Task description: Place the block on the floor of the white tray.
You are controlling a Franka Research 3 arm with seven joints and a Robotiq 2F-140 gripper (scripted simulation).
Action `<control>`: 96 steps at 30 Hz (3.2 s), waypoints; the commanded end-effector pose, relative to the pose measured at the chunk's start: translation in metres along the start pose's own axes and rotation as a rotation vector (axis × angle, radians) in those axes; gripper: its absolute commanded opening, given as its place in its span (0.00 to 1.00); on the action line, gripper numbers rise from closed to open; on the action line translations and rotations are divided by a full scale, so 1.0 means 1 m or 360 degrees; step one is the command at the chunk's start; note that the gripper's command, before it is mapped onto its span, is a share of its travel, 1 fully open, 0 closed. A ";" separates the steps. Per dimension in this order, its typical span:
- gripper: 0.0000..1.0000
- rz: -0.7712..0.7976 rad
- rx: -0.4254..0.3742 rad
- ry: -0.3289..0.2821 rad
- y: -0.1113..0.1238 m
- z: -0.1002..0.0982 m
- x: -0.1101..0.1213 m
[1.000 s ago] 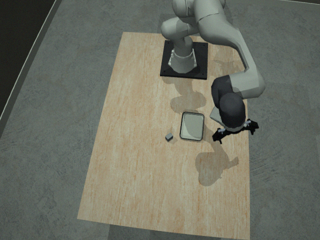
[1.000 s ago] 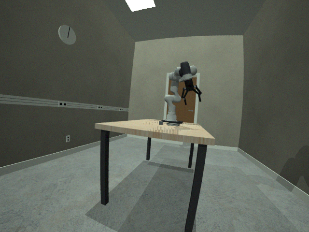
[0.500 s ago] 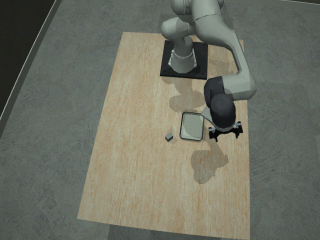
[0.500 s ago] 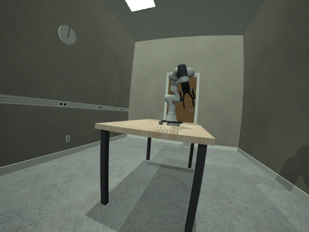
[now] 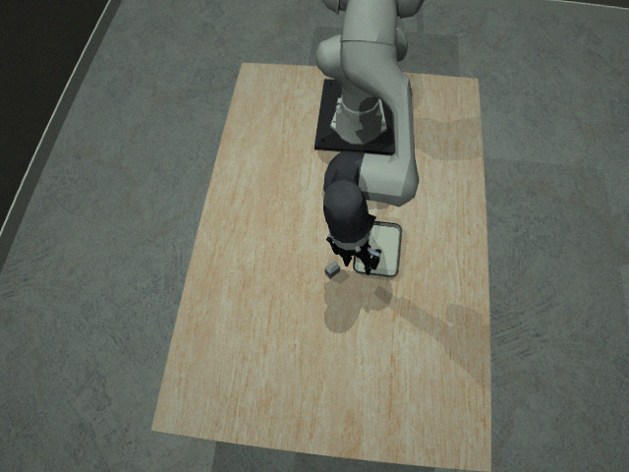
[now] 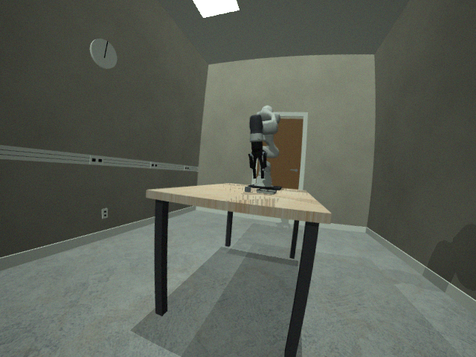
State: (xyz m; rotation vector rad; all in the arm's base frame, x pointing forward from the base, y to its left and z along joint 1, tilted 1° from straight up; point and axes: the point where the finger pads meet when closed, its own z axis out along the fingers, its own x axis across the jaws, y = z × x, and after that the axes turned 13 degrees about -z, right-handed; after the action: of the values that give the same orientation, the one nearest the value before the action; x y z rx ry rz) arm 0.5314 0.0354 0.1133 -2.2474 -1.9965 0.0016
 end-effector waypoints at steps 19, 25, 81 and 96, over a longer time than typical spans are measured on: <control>0.42 0.0707 -0.0208 -0.0115 -0.008 0.024 -0.074; 0.42 0.0707 -0.0208 -0.0115 -0.008 0.024 -0.074; 0.35 0.0708 -0.0208 -0.0115 -0.008 0.024 -0.074; 0.35 0.0710 -0.0207 -0.0117 -0.006 0.037 -0.075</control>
State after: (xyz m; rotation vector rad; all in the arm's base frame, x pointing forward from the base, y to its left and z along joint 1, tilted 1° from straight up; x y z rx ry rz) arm 0.5096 -0.0345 0.0724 -2.7629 -1.5156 0.0140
